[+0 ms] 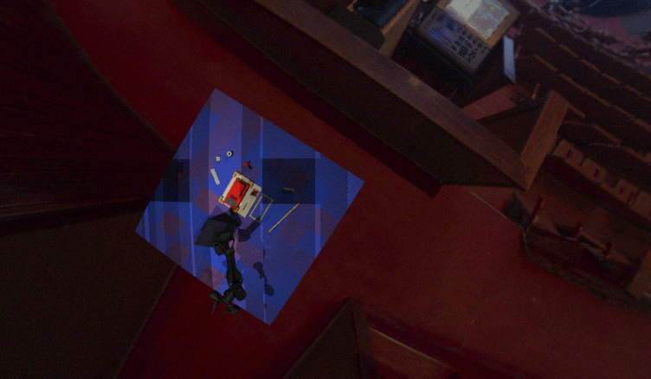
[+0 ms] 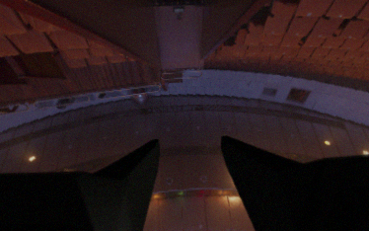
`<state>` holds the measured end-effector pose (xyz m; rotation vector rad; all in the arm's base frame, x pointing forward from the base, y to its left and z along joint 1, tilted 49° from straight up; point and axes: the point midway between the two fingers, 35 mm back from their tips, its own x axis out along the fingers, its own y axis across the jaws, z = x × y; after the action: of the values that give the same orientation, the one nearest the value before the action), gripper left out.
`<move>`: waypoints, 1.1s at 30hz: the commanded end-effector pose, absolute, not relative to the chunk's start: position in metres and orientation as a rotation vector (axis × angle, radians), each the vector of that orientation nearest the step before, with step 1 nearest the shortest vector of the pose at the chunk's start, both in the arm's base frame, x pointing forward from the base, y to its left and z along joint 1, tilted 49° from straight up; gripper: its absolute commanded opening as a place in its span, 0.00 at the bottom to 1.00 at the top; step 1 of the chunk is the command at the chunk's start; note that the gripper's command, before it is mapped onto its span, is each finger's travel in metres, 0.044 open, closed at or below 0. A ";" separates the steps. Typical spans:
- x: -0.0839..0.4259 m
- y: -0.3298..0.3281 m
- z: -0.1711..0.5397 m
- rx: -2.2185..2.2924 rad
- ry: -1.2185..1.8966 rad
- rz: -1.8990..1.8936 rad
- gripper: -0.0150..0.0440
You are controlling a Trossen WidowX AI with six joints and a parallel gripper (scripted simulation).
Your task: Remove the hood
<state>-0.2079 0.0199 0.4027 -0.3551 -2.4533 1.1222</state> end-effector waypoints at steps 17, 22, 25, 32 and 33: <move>-0.225 -0.084 0.393 0.138 -2.549 1.578 1.00; -0.219 -0.122 0.388 0.302 -2.570 1.735 1.00; -0.213 -0.144 0.385 0.392 -2.580 1.823 1.00; -0.191 -0.193 0.376 0.602 -2.601 2.030 1.00; -0.187 -0.201 0.375 0.633 -2.604 2.061 1.00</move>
<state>-0.2012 -0.1751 0.3765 0.5172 -2.6038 1.9420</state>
